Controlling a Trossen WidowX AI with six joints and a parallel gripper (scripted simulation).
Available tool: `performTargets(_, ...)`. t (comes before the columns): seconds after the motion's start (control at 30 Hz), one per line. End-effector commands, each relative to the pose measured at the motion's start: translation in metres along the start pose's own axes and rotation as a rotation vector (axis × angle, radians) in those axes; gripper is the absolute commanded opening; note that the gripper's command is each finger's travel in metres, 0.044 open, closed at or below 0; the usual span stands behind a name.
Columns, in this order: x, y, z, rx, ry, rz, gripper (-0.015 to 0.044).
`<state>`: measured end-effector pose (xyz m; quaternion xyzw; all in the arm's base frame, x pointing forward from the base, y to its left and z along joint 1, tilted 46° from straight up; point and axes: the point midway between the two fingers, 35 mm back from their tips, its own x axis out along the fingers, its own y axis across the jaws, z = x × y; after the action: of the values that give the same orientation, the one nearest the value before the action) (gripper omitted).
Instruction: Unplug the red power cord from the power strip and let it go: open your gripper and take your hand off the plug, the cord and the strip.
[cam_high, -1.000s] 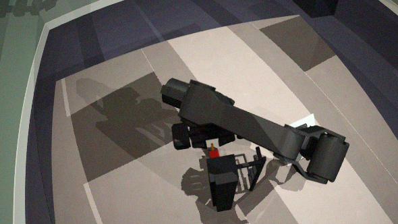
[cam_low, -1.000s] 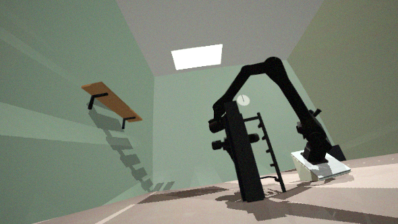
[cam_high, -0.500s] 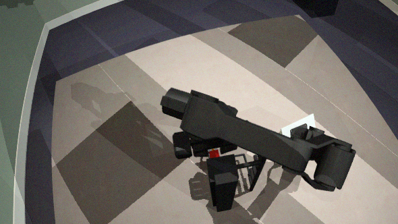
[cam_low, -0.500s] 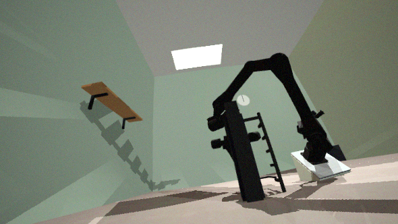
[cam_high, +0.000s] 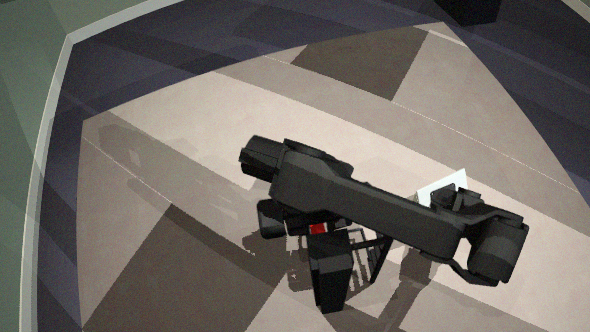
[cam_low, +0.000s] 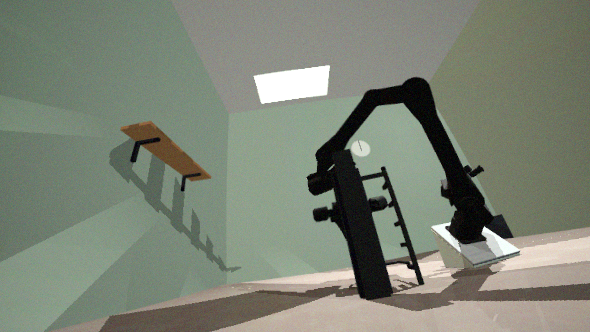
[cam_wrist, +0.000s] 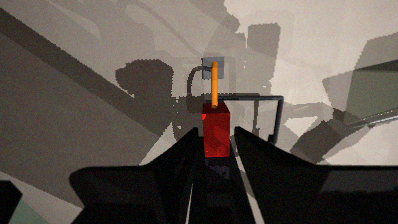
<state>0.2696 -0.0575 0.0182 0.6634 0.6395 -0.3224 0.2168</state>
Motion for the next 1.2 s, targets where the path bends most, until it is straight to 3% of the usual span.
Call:
performTargets(0.0, 0.009, -0.002, -0.002, 0.009, 0.008, -0.008, 0.0160)
performTargets(0.37, 0.010, -0.002, -0.002, 0.009, 0.008, -0.008, 0.0160)
performTargets(0.5, 0.008, -0.001, -0.001, 0.000, 0.001, -0.005, 0.0055)
performTargets(0.77, 0.008, -0.001, -0.001, 0.000, 0.001, -0.005, 0.0002)
performTargets(1.17, 0.007, 0.000, 0.014, 0.002, 0.000, -0.004, 0.0000)
